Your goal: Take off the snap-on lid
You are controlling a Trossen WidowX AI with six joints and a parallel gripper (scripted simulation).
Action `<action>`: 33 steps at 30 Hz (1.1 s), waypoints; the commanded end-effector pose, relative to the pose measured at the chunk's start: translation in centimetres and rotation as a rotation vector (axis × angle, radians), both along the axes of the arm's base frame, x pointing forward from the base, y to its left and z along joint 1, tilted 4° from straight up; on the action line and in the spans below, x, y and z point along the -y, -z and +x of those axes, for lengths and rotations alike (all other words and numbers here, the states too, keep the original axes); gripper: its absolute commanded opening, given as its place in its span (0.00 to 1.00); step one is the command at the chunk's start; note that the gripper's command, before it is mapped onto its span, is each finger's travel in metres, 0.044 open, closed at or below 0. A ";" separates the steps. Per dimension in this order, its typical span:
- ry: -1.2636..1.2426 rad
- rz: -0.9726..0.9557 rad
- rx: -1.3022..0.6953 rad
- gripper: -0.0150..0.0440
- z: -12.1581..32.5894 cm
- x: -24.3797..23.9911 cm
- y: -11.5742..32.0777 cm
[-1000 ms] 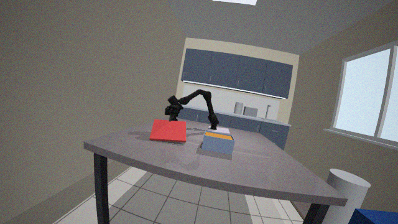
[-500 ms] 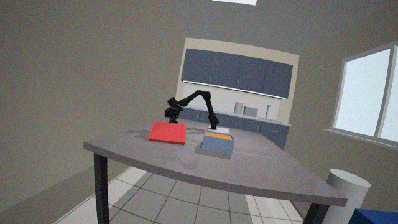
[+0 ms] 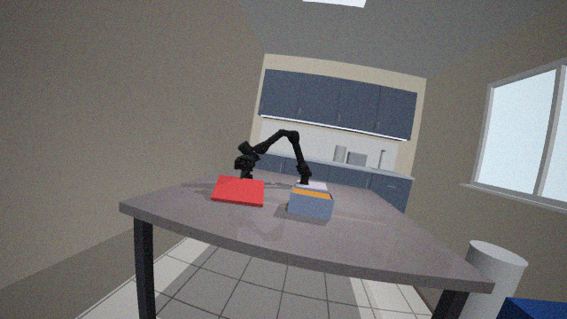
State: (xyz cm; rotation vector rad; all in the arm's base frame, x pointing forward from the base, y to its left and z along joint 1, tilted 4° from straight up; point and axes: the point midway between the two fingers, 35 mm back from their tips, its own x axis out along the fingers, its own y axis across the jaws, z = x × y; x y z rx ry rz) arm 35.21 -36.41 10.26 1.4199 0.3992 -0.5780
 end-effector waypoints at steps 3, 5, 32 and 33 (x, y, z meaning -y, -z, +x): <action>0.003 0.025 -0.023 0.25 0.0 -0.2 1.9; 0.003 0.025 -0.023 0.25 0.0 -0.2 1.9; 0.003 0.025 -0.025 1.00 -2.1 -0.2 0.9; 0.003 0.025 -0.026 1.00 -2.3 -0.3 1.0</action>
